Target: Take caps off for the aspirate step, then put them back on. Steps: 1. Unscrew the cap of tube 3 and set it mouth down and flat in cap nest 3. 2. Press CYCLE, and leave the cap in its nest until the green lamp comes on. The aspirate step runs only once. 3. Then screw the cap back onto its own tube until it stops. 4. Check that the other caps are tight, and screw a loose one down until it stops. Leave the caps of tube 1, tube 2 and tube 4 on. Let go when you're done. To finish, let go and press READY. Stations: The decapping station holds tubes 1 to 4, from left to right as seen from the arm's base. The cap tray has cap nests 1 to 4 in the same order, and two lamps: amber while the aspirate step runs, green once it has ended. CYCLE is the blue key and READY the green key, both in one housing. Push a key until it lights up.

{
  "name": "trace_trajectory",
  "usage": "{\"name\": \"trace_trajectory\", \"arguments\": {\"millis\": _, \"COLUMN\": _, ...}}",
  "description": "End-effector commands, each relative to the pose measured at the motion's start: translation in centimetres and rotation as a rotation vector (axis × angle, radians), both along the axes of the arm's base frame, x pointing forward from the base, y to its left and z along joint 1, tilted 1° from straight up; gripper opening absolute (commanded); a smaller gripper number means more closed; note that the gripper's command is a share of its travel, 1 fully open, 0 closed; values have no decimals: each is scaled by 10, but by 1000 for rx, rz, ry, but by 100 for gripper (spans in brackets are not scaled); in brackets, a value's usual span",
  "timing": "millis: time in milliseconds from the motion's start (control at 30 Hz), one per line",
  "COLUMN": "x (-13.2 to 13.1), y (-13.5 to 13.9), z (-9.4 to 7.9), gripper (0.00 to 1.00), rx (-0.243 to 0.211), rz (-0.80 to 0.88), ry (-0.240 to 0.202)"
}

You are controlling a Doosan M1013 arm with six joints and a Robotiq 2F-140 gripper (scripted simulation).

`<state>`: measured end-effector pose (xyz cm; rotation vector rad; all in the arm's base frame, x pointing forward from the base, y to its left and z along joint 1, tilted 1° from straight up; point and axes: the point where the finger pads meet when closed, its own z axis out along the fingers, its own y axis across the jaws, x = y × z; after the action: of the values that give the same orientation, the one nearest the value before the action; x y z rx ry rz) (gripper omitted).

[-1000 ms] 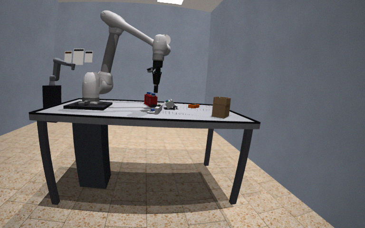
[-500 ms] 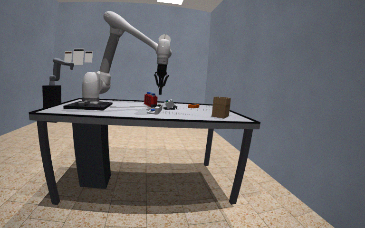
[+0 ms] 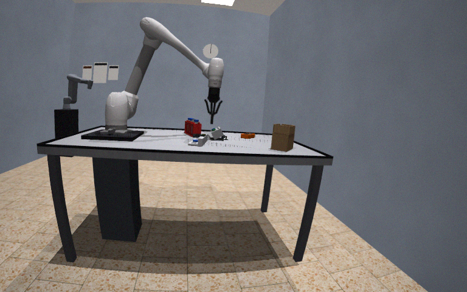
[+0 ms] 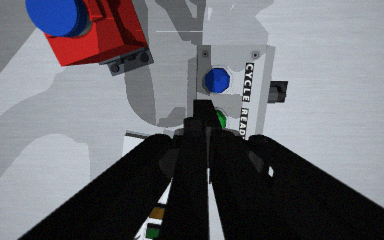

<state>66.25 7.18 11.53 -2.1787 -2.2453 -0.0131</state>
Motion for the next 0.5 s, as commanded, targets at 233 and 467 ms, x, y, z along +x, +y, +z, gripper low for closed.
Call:
{"name": "trace_trajectory", "arguments": {"millis": 233, "x": 19, "y": 28, "z": -6, "gripper": 10, "rx": -4, "rz": -4, "ry": -8}}
{"name": "trace_trajectory", "arguments": {"millis": 467, "x": 15, "y": 27, "z": -25, "gripper": 10, "rx": -4, "rz": -3, "ry": -1}}
